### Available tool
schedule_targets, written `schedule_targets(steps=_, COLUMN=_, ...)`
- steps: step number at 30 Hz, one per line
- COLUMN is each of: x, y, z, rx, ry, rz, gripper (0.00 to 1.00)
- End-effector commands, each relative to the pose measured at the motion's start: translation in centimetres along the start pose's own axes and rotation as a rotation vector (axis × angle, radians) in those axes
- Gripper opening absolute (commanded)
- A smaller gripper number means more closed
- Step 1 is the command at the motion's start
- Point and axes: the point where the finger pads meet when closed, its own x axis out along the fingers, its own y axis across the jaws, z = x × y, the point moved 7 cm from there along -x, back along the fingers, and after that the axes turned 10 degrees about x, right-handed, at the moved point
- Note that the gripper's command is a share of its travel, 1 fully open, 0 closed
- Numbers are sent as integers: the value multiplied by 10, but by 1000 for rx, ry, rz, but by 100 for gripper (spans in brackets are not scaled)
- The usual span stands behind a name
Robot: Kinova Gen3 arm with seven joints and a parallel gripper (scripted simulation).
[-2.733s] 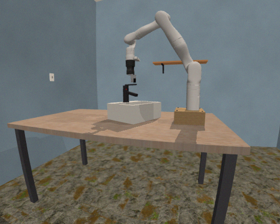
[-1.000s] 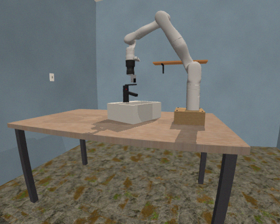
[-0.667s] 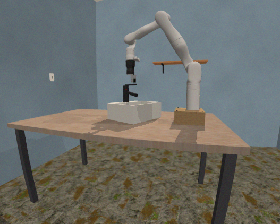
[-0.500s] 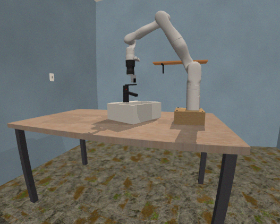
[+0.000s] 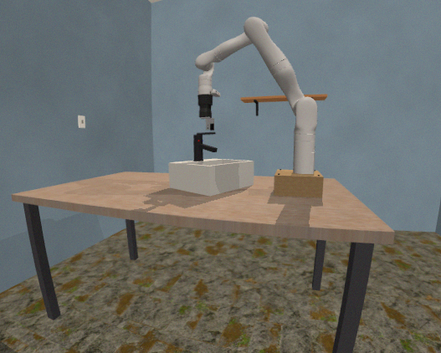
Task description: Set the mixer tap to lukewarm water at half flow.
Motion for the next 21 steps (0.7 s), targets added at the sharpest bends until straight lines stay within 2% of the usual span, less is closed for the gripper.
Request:
schedule_targets(steps=1, x=2, y=2, z=1, rx=2, ry=-6, rz=4, gripper=100)
schedule_targets(steps=21, x=17, y=2, z=1, rx=3, ry=-4, rz=4, gripper=100)
